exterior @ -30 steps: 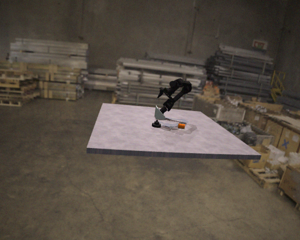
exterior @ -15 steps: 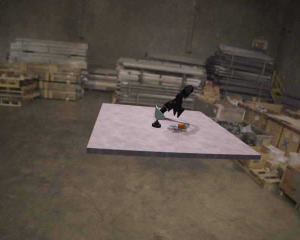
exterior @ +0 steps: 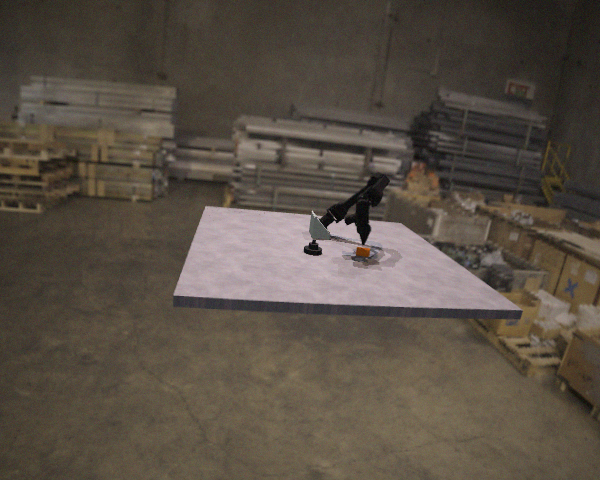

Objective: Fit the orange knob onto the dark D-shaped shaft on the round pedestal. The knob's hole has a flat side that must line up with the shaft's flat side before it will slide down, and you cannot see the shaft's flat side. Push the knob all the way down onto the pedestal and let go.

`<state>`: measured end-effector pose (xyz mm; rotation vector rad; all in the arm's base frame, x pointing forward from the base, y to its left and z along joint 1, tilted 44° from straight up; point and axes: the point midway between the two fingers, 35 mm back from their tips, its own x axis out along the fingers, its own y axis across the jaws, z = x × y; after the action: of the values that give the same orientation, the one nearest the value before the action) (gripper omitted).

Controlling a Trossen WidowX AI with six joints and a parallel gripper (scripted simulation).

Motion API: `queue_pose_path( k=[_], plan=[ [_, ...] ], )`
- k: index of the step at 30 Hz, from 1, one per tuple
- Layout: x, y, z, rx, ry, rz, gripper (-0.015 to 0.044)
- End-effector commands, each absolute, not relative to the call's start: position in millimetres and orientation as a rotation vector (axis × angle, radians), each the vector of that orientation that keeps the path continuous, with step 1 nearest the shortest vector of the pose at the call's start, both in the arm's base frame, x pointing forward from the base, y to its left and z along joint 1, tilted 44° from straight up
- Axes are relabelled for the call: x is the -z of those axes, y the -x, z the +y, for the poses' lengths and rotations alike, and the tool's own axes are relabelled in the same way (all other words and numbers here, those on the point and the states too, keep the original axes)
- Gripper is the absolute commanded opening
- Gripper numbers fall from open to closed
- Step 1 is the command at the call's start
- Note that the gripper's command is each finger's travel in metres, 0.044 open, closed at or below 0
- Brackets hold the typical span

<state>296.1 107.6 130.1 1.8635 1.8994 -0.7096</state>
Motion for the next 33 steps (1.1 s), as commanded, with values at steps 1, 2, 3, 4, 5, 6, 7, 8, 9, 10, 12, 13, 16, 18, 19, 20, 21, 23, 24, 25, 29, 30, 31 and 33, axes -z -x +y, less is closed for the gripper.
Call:
queue_pose_path(
  k=[1,2,3,4,5,6,7,8,9,10,12,13,16,18,19,20,21,23,24,25,29,30,31,33],
  plan=[
    [-122.5,-292.8,116.8,0.712,-1.865,1.912,0.0440],
    [-122.5,-292.8,116.8,0.712,-1.865,1.912,0.0440],
    [-122.3,-292.8,117.0,0.712,-1.865,1.912,0.0440],
    [-121.8,-292.7,117.5,0.713,-1.864,1.912,0.0440],
    [-120.8,-292.7,118.4,0.713,-1.863,1.912,0.0440],
    [-119.6,-292.6,119.5,0.713,-1.863,1.912,0.0440],
    [-118.4,-292.5,120.6,0.713,-1.862,1.912,0.0440],
    [-117.2,-292.4,121.7,0.713,-1.861,1.912,0.0440],
    [-116.0,-292.3,122.7,0.713,-1.860,1.913,0.0440],
    [-114.8,-292.2,123.8,0.713,-1.859,1.913,0.0440],
    [-112.6,-292.0,125.9,0.713,-1.858,1.913,0.0440],
    [-111.5,-292.0,127.0,0.713,-1.859,1.912,0.0440],
    [-108.1,-291.8,130.3,0.713,-1.860,1.912,0.0440],
    [-105.9,-291.6,132.6,0.713,-1.860,1.912,0.0440],
    [-104.8,-291.5,133.7,0.712,-1.861,1.912,0.0440],
    [-103.7,-291.4,134.8,0.712,-1.861,1.912,0.0440],
    [-102.6,-291.3,135.9,0.712,-1.861,1.912,0.0440],
    [-100.5,-291.0,138.2,0.712,-1.862,1.912,0.0440],
    [-99.4,-290.9,139.3,0.712,-1.862,1.912,0.0440],
    [-98.4,-290.7,140.4,0.712,-1.863,1.912,0.0440],
    [-94.2,-290.0,144.9,0.711,-1.865,1.913,0.0440],
    [-93.1,-289.7,146.0,0.711,-1.865,1.913,0.0440],
    [-92.1,-289.5,147.2,0.711,-1.865,1.913,0.0440],
    [-90.9,-289.2,148.6,0.710,-1.866,1.914,0.0440]
  ],
)
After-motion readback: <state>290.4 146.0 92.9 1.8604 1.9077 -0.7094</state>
